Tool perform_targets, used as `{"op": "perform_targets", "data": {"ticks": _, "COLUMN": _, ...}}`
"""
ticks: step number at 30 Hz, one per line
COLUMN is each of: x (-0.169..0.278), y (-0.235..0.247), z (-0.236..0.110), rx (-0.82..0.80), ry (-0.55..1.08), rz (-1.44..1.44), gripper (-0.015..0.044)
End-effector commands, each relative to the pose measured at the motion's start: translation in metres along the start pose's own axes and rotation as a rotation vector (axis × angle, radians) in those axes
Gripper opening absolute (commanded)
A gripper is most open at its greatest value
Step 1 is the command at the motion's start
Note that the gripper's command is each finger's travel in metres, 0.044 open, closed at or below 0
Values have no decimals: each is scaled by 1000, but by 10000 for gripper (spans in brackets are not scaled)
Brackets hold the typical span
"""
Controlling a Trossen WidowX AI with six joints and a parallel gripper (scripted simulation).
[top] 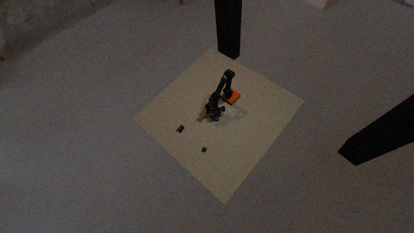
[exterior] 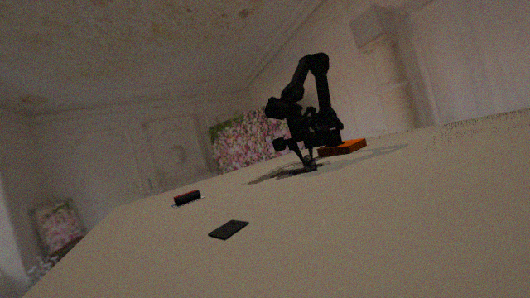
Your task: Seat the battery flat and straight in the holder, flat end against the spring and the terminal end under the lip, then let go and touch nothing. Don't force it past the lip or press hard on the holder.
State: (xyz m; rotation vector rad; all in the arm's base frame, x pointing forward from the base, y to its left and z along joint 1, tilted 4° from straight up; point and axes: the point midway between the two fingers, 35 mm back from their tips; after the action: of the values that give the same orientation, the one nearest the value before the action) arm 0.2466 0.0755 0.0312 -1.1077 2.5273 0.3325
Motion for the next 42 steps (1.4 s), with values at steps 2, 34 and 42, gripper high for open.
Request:
{"op": "perform_targets", "data": {"ticks": 2, "x": 3, "y": 0, "z": 3, "rx": 0, "ry": 59, "rz": 15, "gripper": 77}}
{"op": "perform_targets", "data": {"ticks": 34, "x": -2, "y": 1, "z": 9, "rx": 11, "ry": 308, "rz": 7, "gripper": 77}}
{"op": "perform_targets", "data": {"ticks": 42, "x": -4, "y": 1, "z": 10, "rx": 13, "ry": 344, "rz": 3, "gripper": 77}}
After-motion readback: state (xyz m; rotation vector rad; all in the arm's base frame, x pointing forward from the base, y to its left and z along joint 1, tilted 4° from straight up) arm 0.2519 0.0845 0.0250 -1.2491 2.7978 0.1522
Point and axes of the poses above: the point midway between the two fingers, 35 mm back from their tips, its own z axis out along the fingers, its own y axis across the jaws, x = y × z, and after that the axes turned 5 degrees about z, right-handed
